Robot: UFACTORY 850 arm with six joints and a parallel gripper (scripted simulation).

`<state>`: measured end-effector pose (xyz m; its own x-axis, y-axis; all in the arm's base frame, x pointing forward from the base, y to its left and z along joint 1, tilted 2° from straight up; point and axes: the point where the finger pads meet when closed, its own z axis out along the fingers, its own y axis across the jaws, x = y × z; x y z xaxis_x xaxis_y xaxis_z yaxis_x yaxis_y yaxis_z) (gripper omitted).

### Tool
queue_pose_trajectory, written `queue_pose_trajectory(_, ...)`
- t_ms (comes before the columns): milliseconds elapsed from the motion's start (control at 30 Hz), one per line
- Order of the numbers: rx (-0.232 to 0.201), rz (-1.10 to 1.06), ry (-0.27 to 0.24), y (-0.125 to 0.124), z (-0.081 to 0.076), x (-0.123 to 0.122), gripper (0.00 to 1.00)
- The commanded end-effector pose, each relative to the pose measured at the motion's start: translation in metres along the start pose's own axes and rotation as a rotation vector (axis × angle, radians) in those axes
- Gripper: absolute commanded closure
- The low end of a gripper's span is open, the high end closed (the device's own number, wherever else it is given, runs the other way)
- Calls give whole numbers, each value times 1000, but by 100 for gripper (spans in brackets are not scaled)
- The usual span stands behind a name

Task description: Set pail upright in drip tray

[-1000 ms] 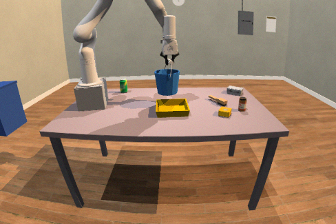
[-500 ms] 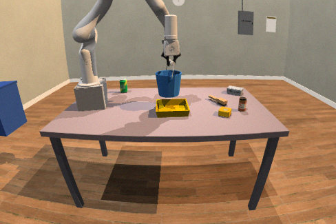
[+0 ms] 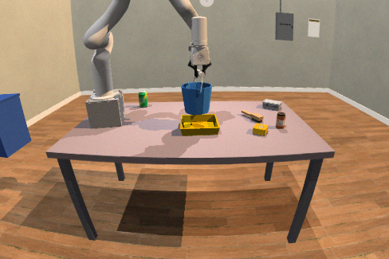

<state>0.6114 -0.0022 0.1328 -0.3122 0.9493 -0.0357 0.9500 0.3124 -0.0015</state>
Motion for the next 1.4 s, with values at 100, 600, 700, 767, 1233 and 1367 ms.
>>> queue_pose_trajectory(100, -2, 0, 0, 1, -1, -11, 100)
queue_pose_trajectory(600, -2, 0, 0, 2, -1, -32, 100)
queue_pose_trajectory(700, -2, 0, 0, 2, -1, -35, 100)
queue_pose_trajectory(767, -2, 0, 0, 2, -1, -37, 100)
queue_pose_trajectory(1233, -2, 0, 0, 2, -1, -44, 100)
queue_pose_trajectory(1367, -2, 0, 0, 2, -1, -45, 100)
